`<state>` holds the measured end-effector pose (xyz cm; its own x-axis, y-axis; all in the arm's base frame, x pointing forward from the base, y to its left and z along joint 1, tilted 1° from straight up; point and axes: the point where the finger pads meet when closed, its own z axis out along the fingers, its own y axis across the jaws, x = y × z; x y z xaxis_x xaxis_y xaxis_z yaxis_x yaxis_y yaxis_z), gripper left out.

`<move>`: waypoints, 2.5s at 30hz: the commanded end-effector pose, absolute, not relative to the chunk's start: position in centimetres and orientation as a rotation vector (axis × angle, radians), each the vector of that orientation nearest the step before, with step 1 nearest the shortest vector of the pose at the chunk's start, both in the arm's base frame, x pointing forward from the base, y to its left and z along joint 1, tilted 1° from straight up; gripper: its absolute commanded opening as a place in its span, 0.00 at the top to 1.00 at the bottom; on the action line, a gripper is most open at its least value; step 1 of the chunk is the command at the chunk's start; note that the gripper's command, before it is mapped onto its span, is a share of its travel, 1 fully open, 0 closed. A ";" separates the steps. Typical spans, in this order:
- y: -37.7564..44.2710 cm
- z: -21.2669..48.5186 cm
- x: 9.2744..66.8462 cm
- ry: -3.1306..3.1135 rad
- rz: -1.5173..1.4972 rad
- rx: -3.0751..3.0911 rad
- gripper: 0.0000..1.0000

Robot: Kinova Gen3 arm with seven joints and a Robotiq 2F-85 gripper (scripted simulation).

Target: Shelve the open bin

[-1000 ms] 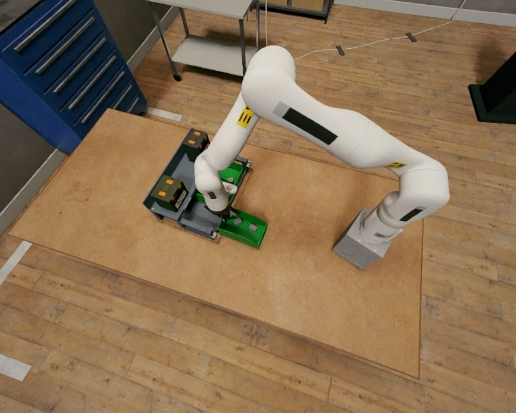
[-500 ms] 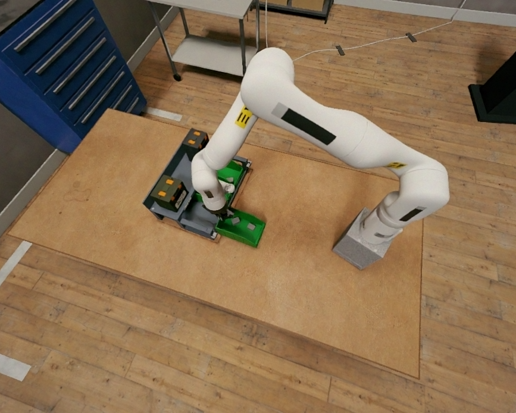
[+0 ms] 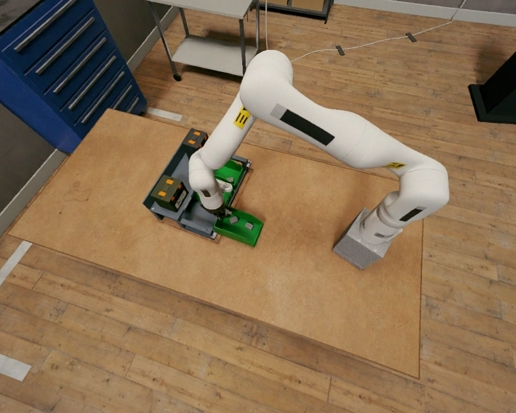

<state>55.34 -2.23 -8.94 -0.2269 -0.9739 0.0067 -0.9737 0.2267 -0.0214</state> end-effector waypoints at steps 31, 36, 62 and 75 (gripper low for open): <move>-2.6 -8.7 57.2 2.453 -0.036 -1.947 0.90; -2.7 -8.7 57.4 2.452 -0.036 -1.947 0.90; -2.9 -8.7 58.3 2.450 -0.042 -1.945 0.90; -2.9 -8.7 58.4 2.438 -0.071 -1.935 0.90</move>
